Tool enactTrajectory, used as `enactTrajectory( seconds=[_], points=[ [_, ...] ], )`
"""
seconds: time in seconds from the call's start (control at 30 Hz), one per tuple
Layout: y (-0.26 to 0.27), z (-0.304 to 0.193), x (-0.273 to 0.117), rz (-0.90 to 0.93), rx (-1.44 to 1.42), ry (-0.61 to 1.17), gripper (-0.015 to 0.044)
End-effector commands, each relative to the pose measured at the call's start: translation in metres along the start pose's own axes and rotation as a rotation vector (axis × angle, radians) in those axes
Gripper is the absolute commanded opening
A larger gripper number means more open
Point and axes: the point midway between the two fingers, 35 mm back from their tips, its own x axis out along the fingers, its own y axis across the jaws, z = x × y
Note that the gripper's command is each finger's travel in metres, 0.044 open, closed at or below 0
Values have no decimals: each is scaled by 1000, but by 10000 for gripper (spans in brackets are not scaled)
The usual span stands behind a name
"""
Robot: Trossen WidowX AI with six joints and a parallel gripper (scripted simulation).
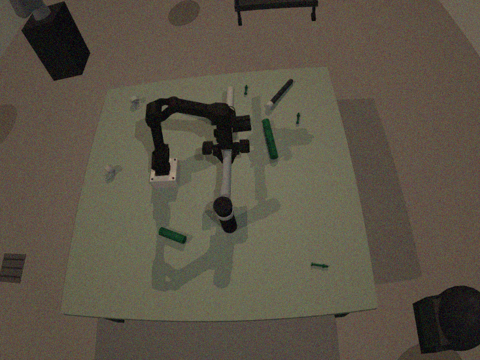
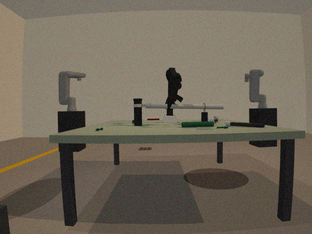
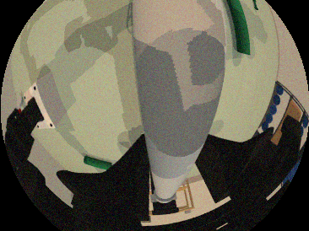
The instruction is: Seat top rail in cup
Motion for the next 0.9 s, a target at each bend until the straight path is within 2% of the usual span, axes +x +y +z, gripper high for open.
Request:
enactTrajectory(
  seconds=[0.0, 0.87],
  points=[
    [0, -5, -1, -2, 1, 13, 0],
    [1, -9, -3, -2, 1, 13, 0]
  ],
)
